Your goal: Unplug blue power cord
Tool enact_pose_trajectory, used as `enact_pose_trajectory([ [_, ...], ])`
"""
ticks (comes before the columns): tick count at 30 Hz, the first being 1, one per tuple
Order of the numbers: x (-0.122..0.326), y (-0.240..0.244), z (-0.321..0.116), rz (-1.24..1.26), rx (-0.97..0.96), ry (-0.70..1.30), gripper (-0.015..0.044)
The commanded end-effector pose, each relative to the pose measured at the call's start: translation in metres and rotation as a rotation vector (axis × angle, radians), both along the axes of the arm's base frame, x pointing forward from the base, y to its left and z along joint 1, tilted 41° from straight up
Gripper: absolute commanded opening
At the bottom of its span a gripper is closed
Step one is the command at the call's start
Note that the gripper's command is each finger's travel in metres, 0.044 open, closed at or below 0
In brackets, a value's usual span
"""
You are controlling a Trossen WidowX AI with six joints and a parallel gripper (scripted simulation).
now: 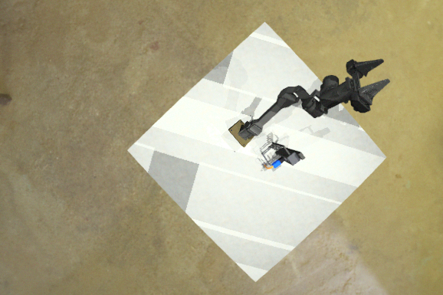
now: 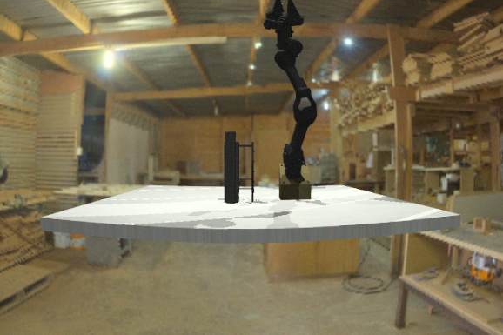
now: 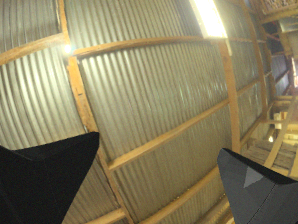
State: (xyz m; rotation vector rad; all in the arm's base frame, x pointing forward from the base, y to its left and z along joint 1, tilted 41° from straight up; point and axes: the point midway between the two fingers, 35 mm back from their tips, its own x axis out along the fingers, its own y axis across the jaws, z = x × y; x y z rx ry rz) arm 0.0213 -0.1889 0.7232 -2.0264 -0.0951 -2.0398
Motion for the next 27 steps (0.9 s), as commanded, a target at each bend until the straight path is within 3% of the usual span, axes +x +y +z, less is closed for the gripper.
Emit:
enact_pose_trajectory([
  [1,0.001,-0.002,-0.001,0.005,0.006,0.001,0.0374],
  [9,0.045,-0.081,-0.038,0.224,0.275,0.051,0.0164],
  [20,0.129,-0.191,-0.147,0.720,0.846,0.016,0.0160],
  [27,0.167,-0.217,-0.214,0.949,1.140,-0.083,0.0160],
])
